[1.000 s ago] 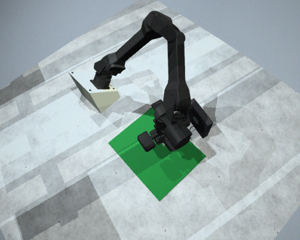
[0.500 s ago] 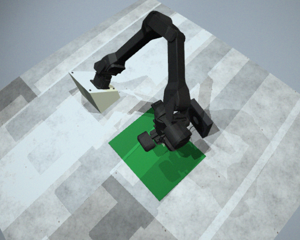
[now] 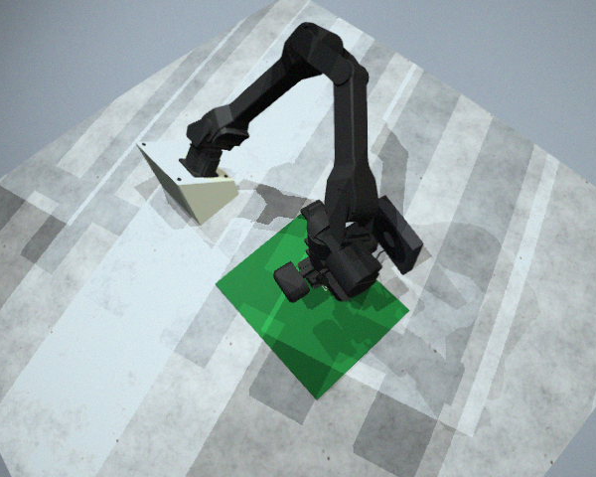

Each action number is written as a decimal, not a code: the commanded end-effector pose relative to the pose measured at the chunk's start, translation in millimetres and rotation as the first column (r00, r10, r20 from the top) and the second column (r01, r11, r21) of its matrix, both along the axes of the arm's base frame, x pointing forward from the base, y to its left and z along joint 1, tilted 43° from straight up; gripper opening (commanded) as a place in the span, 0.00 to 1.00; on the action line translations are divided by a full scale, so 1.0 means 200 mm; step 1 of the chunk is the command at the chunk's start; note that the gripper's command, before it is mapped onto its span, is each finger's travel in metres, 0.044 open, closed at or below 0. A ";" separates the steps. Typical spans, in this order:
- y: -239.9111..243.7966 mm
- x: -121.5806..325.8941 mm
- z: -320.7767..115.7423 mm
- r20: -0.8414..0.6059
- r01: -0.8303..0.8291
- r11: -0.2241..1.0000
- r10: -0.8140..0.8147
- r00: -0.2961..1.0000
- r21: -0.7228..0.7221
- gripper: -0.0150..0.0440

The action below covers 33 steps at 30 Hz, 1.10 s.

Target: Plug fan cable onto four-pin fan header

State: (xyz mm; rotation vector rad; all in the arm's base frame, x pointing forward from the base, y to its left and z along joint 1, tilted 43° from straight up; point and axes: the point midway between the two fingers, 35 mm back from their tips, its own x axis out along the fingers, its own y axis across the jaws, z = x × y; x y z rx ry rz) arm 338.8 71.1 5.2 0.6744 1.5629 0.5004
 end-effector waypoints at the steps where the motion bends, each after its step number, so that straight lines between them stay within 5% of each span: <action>1: 0.01 -0.01 -0.01 -0.008 0.004 1.000 -0.004 1.000 0.004 0.25; 25: 0.05 -0.01 -0.06 -0.008 0.004 1.000 -0.004 1.000 0.005 0.25; 33: 0.04 0.00 -0.05 -0.002 0.005 1.000 -0.005 1.000 0.002 0.61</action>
